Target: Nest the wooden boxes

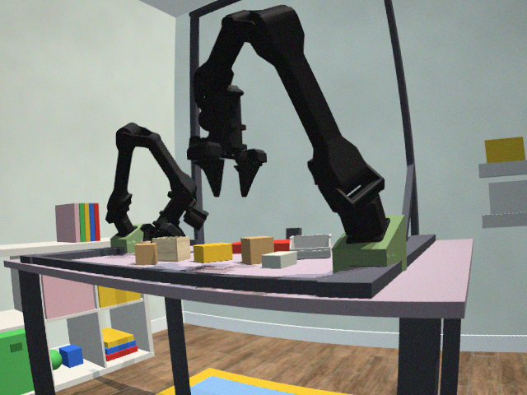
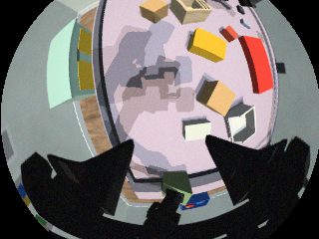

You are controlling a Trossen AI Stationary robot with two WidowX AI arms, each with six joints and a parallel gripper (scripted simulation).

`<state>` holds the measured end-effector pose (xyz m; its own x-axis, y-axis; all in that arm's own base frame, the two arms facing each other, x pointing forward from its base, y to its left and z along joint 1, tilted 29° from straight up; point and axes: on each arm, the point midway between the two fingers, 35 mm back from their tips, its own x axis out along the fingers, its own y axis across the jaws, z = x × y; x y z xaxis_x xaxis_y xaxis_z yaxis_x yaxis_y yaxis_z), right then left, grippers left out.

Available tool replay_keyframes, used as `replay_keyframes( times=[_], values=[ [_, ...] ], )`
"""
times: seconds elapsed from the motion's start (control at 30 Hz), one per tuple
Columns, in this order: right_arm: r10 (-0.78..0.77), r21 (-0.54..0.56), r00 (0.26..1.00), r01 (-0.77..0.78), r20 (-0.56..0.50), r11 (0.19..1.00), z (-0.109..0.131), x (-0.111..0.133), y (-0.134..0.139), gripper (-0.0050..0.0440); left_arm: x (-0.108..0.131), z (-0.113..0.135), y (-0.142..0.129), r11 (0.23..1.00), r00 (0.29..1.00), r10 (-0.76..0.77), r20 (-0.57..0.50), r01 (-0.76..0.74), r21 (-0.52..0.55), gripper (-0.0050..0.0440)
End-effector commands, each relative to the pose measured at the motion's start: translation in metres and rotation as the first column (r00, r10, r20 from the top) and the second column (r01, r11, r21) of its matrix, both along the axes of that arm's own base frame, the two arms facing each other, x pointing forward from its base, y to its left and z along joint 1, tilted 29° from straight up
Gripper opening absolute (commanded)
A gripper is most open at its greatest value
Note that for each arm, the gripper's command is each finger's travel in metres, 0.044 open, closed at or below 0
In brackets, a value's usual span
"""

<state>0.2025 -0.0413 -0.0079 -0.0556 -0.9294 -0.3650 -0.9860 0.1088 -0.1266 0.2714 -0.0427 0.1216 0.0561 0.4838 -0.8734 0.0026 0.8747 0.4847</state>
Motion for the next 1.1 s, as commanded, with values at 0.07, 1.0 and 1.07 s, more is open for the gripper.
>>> replay_keyframes(
  times=[0.07,1.0,1.07],
  values=[
    [0.006,0.004,1.0,-0.006,0.009,1.0,0.001,0.003,0.001,0.0047,0.002,0.005,-0.001,1.0,1.0,0.004,0.019,-0.004,-0.013,0.04],
    [0.043,0.378,0.997,-0.061,0.057,0.924,0.021,-0.002,-0.006,-0.005,0.002,0.005,-0.001,1.0,1.0,0.004,0.019,-0.004,-0.013,0.04],
    [0.044,0.386,0.997,-0.063,0.058,0.921,0.021,-0.002,-0.006,-0.005,0.002,0.005,-0.001,1.0,1.0,0.004,0.019,-0.004,-0.013,0.04]
  ],
)
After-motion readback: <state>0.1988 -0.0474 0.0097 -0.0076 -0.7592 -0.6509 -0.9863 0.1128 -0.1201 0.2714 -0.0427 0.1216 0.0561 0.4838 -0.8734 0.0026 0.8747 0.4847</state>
